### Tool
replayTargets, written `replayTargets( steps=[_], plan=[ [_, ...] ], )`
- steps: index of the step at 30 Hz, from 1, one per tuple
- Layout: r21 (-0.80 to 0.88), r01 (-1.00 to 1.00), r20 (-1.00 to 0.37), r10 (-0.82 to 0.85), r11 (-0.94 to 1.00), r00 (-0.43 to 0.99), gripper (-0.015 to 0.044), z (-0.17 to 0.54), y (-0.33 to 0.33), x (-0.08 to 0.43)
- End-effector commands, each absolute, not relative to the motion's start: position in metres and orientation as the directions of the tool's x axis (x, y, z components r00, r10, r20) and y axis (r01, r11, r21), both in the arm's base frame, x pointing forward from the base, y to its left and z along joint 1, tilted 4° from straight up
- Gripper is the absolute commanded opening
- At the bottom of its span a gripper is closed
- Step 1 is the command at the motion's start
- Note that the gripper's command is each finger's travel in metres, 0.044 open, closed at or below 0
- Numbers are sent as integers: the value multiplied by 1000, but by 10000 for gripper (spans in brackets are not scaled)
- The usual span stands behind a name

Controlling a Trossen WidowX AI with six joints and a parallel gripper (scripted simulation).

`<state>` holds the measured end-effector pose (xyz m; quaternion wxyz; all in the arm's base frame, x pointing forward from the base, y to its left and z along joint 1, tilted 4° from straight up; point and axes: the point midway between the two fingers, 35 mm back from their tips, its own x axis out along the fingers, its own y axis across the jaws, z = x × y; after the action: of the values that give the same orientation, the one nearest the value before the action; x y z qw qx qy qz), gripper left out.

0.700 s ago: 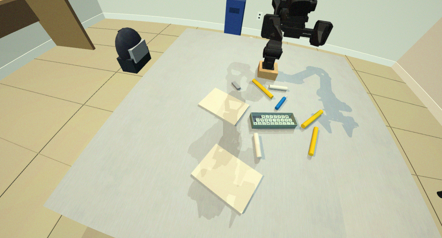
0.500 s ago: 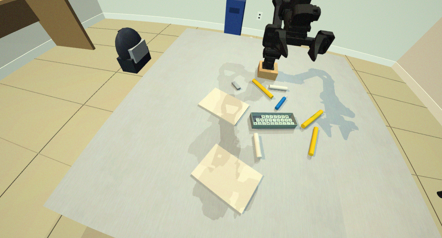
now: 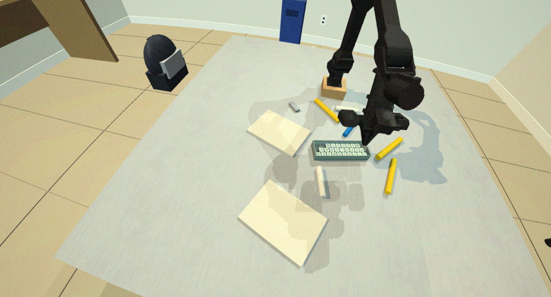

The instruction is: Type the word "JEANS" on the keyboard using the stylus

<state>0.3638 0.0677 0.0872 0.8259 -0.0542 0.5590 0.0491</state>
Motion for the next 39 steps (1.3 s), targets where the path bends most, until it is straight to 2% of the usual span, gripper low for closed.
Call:
replayTargets(
  steps=[1, 4, 13, 18, 28, 33, 39],
  plan=[
    [-57, -180, -988, -29, 982, 152, 0, 53, 79, 348],
    [-67, -200, -997, -58, 977, 51, 0, 38, 83, 339],
    [-67, -200, -997, -58, 977, 51, 0, 39, 81, 339],
    [-71, -200, -997, -62, 977, 52, 0, 43, 25, 351],
    [-72, -200, -997, -63, 977, 52, 0, 43, 20, 352],
    [-76, -200, -996, -67, 977, 53, 0, 48, -36, 363],
    [-77, -200, -996, -67, 977, 53, 0, 48, -39, 364]
  ],
)
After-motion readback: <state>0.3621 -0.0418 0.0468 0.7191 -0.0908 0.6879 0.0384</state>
